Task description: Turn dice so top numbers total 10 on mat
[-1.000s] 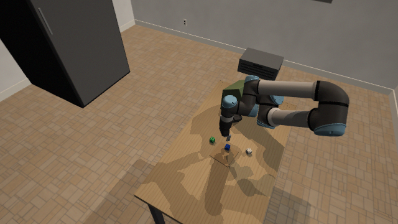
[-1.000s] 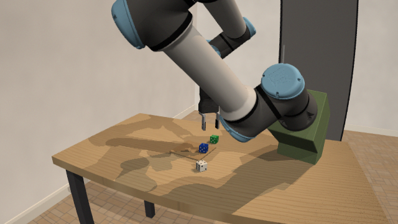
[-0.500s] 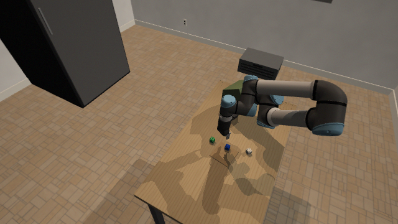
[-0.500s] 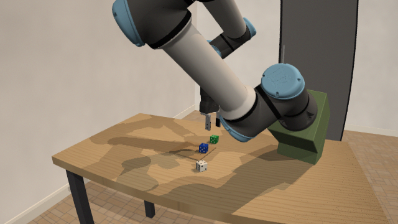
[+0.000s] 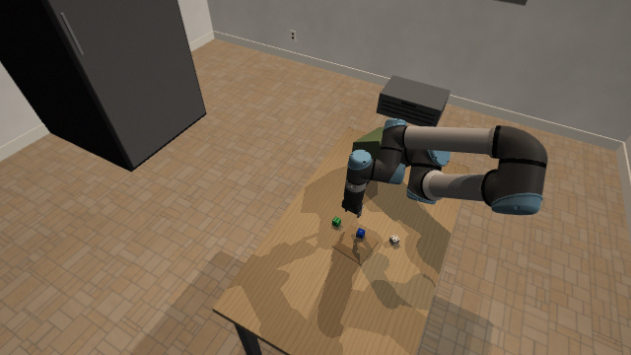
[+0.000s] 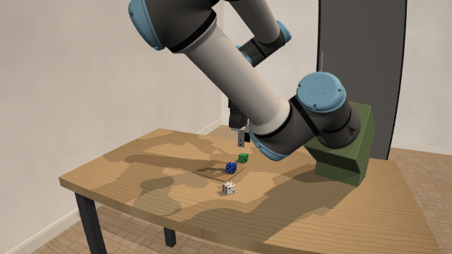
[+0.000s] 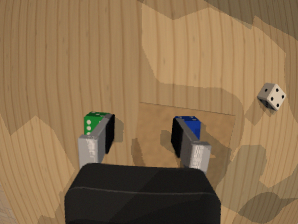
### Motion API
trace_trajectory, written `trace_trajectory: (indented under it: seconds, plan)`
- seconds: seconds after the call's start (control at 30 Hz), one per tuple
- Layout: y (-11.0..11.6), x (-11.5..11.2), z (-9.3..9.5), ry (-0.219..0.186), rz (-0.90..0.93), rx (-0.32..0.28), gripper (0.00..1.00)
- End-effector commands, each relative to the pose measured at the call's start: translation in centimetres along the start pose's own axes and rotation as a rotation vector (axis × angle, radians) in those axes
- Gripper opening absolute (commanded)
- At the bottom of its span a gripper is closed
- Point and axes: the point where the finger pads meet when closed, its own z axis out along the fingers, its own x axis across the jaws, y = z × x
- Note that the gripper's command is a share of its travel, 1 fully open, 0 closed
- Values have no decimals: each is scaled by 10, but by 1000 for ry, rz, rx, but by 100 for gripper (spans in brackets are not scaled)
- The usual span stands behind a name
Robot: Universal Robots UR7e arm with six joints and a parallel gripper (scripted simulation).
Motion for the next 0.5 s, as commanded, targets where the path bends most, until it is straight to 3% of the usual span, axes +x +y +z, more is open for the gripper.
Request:
trace_trajectory:
  seconds: [0.0,0.47]
  plan:
    - [0,-8,0,9,-162,-4,100]
    - [3,-23,1,8,-508,-5,100]
